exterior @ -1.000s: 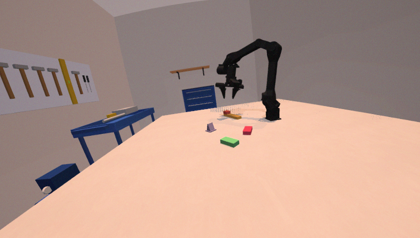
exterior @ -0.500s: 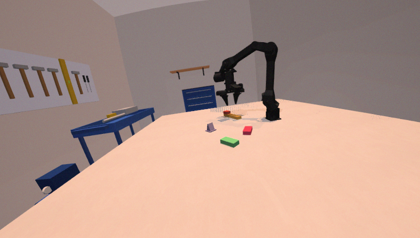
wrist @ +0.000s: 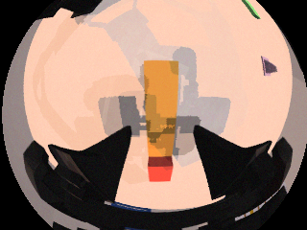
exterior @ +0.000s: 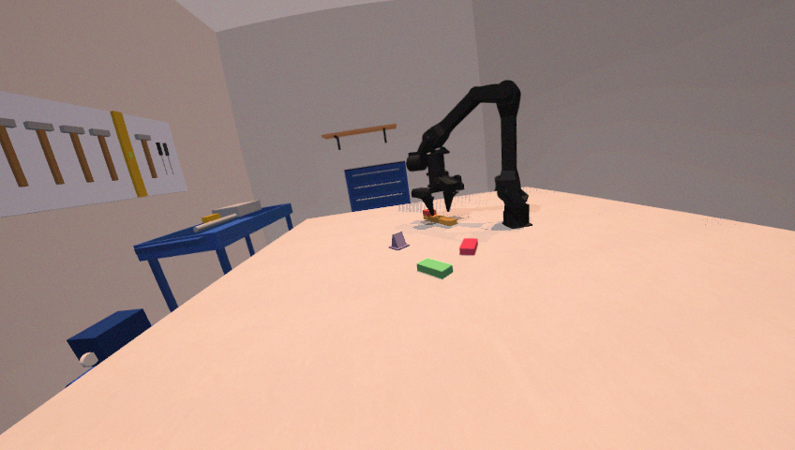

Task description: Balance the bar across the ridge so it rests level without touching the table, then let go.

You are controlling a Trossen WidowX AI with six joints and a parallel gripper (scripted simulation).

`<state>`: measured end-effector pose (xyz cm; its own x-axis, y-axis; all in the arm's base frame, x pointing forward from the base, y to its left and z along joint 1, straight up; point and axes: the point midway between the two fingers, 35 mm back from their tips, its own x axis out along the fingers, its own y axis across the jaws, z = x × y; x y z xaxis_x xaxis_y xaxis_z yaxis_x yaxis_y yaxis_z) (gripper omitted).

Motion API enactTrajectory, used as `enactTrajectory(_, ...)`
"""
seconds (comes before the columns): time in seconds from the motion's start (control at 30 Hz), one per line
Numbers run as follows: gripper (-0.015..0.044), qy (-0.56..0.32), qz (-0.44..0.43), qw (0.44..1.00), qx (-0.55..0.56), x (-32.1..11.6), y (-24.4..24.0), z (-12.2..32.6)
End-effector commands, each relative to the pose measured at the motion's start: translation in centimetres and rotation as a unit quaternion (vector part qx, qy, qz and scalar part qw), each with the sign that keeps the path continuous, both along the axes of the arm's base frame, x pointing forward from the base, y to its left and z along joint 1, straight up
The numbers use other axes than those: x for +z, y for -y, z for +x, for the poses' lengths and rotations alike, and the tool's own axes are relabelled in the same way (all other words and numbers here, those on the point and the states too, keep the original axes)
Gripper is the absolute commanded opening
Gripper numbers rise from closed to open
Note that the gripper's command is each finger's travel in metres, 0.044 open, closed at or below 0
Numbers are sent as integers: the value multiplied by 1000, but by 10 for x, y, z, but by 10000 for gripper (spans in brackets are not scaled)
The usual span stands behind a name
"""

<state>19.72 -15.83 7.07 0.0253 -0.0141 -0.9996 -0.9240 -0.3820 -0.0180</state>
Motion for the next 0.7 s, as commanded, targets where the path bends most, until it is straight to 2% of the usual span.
enactTrajectory(0.0,315,-3,0,1000,-3,-6,0,-1)
enactTrajectory(0.67,315,-3,0,1000,-3,-25,0,-1)
